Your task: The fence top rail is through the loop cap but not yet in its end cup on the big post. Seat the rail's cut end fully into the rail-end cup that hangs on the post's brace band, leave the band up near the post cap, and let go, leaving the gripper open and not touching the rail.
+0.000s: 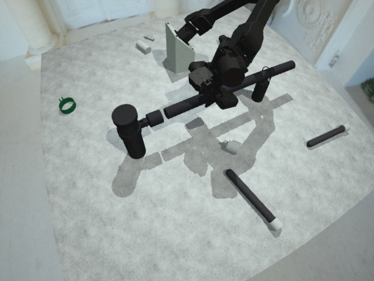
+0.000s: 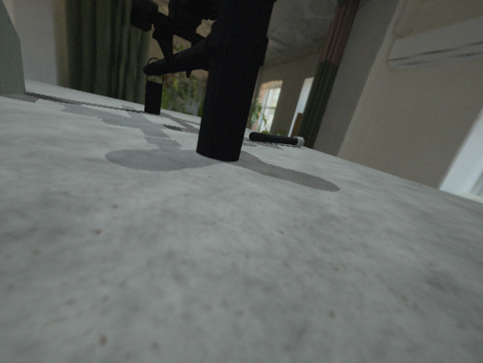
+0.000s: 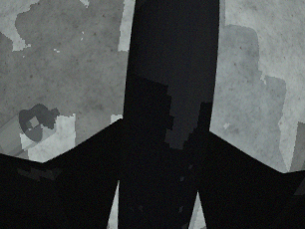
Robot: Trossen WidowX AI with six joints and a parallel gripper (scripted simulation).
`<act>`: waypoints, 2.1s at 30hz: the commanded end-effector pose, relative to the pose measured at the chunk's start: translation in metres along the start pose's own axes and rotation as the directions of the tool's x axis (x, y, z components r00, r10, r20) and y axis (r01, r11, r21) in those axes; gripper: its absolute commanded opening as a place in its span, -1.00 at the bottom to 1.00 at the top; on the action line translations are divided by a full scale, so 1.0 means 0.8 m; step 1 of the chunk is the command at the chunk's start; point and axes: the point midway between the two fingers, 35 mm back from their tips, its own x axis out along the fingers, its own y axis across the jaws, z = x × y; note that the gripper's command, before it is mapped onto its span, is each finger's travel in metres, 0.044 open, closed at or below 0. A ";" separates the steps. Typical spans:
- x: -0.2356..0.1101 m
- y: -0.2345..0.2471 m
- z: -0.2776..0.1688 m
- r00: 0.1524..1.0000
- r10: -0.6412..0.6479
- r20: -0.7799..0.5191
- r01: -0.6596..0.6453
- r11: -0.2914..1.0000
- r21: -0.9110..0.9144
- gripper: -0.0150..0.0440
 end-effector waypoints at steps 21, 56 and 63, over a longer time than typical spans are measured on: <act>0.007 -0.002 0.020 1.000 0.005 0.003 -0.006 1.000 0.004 -0.49; 0.010 -0.002 0.026 1.000 0.004 -0.001 -0.004 1.000 0.002 -0.49; 0.010 -0.002 0.026 1.000 0.004 -0.001 -0.004 1.000 0.002 -0.49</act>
